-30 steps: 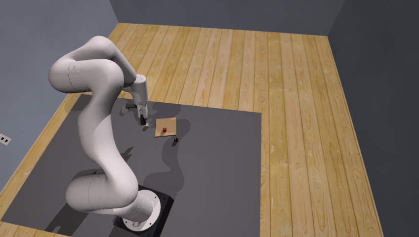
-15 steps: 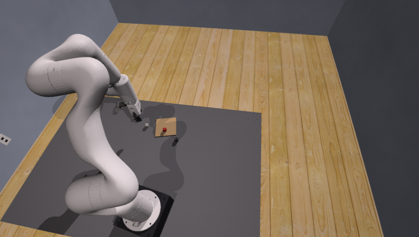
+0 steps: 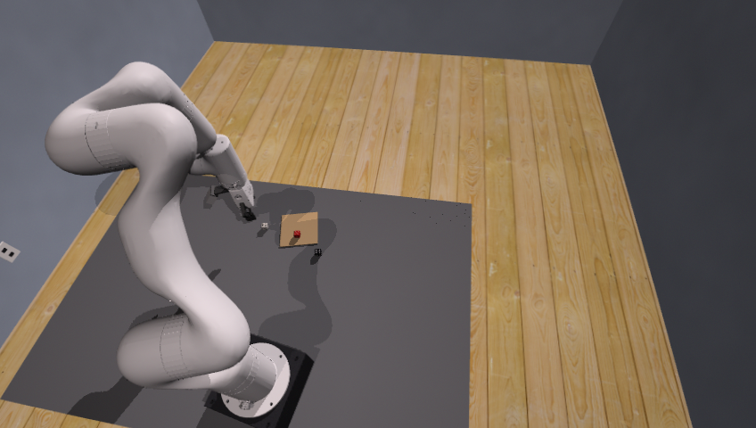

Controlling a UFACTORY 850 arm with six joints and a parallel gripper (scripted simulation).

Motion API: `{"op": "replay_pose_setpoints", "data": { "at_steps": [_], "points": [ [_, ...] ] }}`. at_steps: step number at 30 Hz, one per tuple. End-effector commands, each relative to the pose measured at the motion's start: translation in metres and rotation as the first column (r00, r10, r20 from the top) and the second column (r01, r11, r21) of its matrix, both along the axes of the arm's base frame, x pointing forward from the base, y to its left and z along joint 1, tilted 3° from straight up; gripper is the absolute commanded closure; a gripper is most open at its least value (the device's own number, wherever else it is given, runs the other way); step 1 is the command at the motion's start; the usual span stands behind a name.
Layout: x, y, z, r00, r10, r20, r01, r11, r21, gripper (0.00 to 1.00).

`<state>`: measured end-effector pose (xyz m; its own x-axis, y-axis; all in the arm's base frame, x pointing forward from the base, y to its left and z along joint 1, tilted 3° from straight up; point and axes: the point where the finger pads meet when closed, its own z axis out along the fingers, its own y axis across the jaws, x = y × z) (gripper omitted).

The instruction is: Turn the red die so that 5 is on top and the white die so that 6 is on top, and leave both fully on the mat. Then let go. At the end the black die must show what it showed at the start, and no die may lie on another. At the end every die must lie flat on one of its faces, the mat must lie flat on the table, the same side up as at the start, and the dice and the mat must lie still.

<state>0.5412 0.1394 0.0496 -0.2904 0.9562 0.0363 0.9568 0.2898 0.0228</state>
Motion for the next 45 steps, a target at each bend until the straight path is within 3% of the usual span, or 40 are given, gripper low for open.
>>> {"op": "replay_pose_setpoints", "data": {
  "at_steps": [1,8,11,13,18,26,28,30,34,35,36,39,40,42,45],
  "points": [
    [0.001,-0.001,-0.003,0.988,0.151,0.008,-0.151,0.988,0.0,0.0],
    [0.002,-0.002,-0.01,0.926,0.376,0.017,-0.376,0.927,-0.006,0.0],
    [0.002,-0.002,-0.01,0.918,0.395,0.018,-0.395,0.918,-0.006,0.0],
    [0.003,-0.003,-0.014,0.864,0.503,0.022,-0.503,0.864,-0.01,0.0],
    [0.003,-0.004,-0.017,0.802,0.597,0.025,-0.597,0.802,-0.014,0.0],
    [0.004,-0.006,-0.025,0.609,0.793,0.031,-0.792,0.61,-0.025,0.0],
    [0.004,-0.006,-0.025,0.609,0.793,0.031,-0.792,0.61,-0.025,0.0],
    [0.004,-0.006,-0.028,0.515,0.856,0.032,-0.856,0.516,-0.03,0.0],
    [0.004,-0.007,-0.03,0.448,0.894,0.033,-0.893,0.449,-0.034,0.0],
    [0.004,-0.007,-0.032,0.395,0.918,0.033,-0.918,0.396,-0.036,0.0],
    [0.004,-0.007,-0.032,0.387,0.921,0.033,-0.921,0.388,-0.037,0.0],
    [0.004,-0.008,-0.035,0.281,0.959,0.033,-0.958,0.283,-0.042,0.0],
    [0.004,-0.008,-0.035,0.277,0.96,0.033,-0.96,0.278,-0.042,0.0],
    [0.004,-0.009,-0.038,0.193,0.981,0.032,-0.98,0.194,-0.046,0.0],
    [0.004,-0.009,-0.038,0.189,0.982,0.032,-0.981,0.19,-0.046,0.0]
  ]
}}
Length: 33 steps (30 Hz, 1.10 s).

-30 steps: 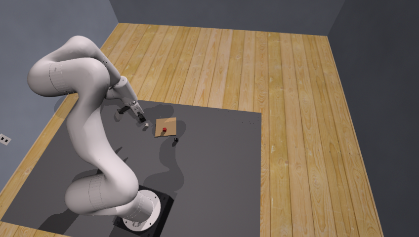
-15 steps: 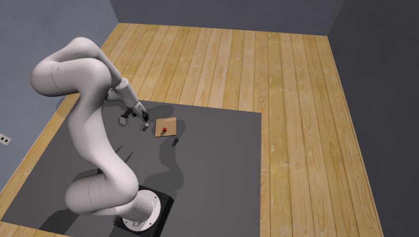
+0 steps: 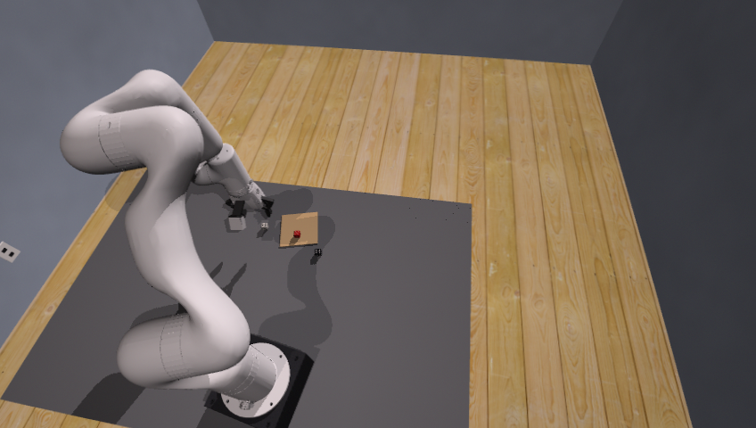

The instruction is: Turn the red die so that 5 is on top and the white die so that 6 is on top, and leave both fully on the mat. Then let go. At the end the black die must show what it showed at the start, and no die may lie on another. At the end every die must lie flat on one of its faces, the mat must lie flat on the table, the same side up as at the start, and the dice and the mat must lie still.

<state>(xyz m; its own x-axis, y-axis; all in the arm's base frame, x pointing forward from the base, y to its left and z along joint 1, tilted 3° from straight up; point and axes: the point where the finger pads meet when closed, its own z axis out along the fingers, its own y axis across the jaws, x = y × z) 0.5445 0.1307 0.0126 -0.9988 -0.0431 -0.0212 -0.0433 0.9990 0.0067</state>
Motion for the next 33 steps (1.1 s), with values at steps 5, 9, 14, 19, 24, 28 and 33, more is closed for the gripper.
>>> {"op": "replay_pose_setpoints", "data": {
  "at_steps": [5,9,14,19,24,28,33],
  "points": [
    [0.0013,-0.001,-0.0038,0.985,0.172,-0.001,-0.172,0.985,0.031,0.0],
    [0.0013,-0.0011,-0.004,0.984,0.18,-0.001,-0.18,0.983,0.031,0.64],
    [0.0013,-0.0011,-0.004,0.984,0.18,-0.001,-0.18,0.983,0.031,0.64],
    [0.0013,-0.0011,-0.004,0.984,0.18,-0.001,-0.18,0.983,0.031,0.64],
    [0.0013,-0.0011,-0.004,0.984,0.18,-0.001,-0.18,0.983,0.031,0.64],
    [0.0013,-0.0011,-0.004,0.984,0.18,-0.001,-0.18,0.983,0.031,0.64],
    [0.0013,-0.0011,-0.004,0.984,0.18,-0.001,-0.18,0.983,0.031,0.64]
  ]
}}
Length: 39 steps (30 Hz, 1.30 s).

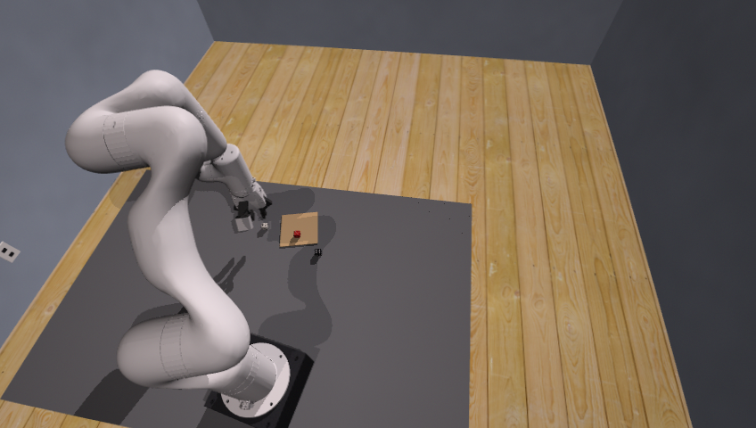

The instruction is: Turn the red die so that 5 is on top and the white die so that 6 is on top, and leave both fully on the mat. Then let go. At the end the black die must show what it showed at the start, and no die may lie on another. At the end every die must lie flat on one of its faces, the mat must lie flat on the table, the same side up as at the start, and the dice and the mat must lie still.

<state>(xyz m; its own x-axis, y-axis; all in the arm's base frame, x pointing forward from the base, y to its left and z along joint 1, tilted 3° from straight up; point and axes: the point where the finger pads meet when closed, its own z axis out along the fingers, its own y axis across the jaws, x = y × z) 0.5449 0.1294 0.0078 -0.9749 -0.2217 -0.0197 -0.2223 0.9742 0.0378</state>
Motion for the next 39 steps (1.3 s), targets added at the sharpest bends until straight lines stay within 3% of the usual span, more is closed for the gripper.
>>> {"op": "replay_pose_setpoints", "data": {
  "at_steps": [1,39],
  "points": [
    [0.001,0.0,0.001,1.0,0.0,0.002,0.0,1.0,0.0,0.64],
    [0.001,0.0,-0.011,1.0,0.024,0.002,-0.024,1.0,0.003,0.64]
  ]
}}
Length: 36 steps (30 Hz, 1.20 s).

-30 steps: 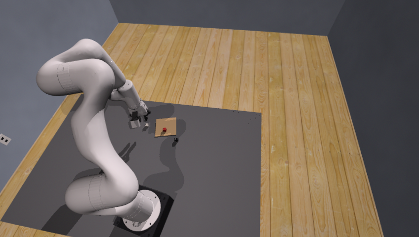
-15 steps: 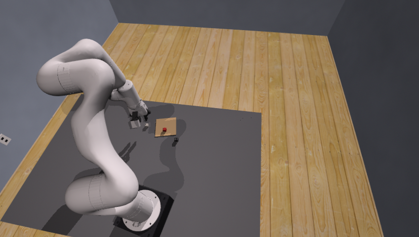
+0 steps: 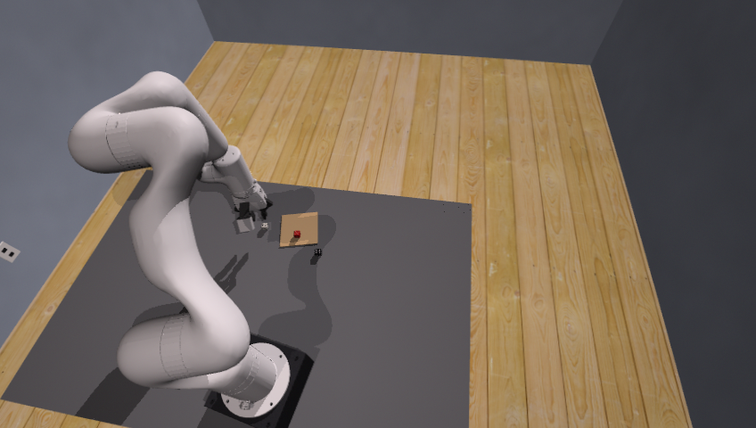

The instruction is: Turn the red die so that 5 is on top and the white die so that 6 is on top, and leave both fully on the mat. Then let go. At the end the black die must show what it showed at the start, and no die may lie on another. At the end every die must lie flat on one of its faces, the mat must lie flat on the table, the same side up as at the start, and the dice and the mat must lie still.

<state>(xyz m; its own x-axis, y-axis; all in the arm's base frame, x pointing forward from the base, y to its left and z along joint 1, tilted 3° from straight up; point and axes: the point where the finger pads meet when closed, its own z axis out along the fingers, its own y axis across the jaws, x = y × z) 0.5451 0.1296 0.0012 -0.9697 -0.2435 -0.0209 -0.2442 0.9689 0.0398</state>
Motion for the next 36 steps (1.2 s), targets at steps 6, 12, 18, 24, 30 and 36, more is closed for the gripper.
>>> {"op": "replay_pose_setpoints", "data": {
  "at_steps": [6,12,18,24,30,36],
  "points": [
    [0.001,0.0,-0.017,1.0,0.001,0.001,-0.001,1.0,0.001,0.64],
    [0.001,0.001,-0.027,1.0,0.001,0.001,-0.001,1.0,0.001,0.64],
    [0.001,0.001,-0.035,1.0,0.001,0.001,-0.001,1.0,0.001,0.64],
    [0.001,0.001,-0.042,1.0,0.001,0.001,-0.001,1.0,0.001,0.64],
    [0.001,0.001,-0.045,1.0,0.001,0.001,-0.001,1.0,0.001,0.64],
    [0.001,0.001,-0.046,1.0,0.001,0.001,-0.001,1.0,0.001,0.64]
  ]
}}
